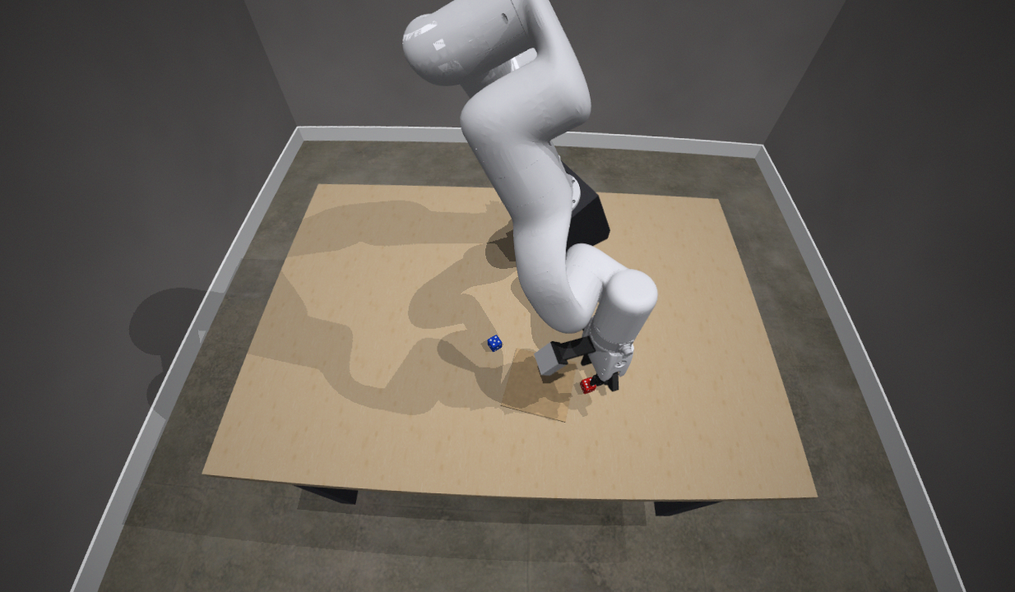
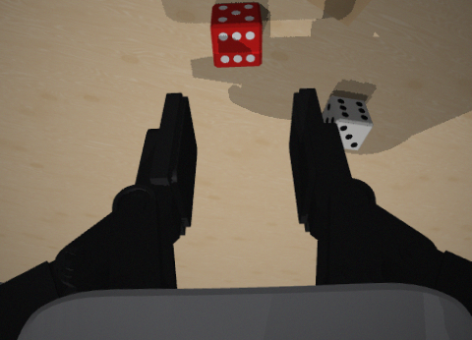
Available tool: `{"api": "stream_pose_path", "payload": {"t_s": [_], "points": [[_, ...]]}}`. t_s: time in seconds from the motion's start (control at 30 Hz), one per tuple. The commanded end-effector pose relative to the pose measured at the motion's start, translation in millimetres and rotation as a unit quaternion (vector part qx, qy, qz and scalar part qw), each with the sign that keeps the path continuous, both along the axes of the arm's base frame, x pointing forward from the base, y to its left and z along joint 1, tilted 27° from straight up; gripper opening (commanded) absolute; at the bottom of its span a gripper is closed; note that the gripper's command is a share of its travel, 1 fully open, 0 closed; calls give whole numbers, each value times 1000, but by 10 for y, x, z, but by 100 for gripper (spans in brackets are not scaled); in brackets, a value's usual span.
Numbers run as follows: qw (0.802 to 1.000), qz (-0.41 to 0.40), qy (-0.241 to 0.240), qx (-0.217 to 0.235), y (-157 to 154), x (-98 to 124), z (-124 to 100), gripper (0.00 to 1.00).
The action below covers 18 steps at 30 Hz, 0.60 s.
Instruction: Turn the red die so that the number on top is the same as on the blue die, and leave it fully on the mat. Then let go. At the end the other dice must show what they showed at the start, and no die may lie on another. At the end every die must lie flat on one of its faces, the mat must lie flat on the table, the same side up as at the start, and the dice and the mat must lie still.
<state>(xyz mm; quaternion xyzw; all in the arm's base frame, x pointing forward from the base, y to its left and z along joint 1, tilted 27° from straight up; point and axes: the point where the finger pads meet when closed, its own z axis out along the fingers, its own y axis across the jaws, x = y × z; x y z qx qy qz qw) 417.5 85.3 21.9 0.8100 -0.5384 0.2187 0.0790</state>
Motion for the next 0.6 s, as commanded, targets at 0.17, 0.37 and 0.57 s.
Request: {"api": "stream_pose_path", "payload": {"t_s": [0.17, 0.37, 0.57], "points": [[1000, 0, -1, 1, 6, 11, 6, 42], [1000, 0, -1, 1, -3, 18, -17, 42], [1000, 0, -1, 1, -23, 34, -68, 42]]}}
